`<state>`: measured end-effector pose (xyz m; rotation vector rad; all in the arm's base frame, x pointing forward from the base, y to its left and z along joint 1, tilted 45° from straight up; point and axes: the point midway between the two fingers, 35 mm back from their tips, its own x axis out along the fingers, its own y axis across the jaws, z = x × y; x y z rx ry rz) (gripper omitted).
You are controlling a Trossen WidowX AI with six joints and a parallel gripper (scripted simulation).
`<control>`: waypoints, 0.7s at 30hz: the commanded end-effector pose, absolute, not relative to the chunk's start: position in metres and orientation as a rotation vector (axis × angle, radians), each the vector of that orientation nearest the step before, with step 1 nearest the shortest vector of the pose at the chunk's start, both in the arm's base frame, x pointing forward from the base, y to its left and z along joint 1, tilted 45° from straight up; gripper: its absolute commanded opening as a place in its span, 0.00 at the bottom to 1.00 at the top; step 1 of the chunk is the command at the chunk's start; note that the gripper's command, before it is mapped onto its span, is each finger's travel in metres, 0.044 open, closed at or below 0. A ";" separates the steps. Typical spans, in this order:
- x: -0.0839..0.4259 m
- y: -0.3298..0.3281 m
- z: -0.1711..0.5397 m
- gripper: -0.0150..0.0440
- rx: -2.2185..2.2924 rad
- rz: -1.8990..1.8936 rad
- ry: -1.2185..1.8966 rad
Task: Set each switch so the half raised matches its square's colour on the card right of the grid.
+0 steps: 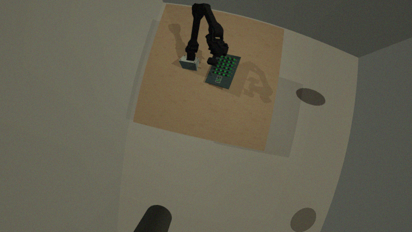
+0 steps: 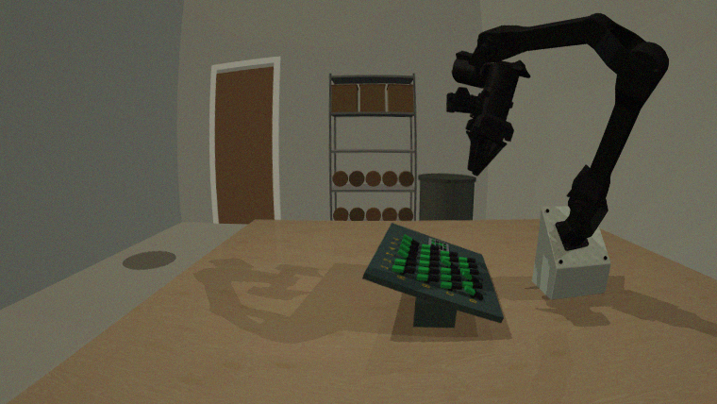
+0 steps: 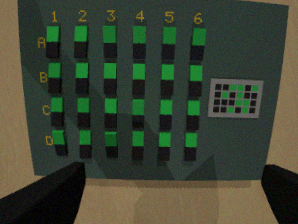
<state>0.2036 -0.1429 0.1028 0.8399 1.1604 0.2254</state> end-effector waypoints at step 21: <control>0.320 -0.104 0.013 0.25 0.838 0.253 1.198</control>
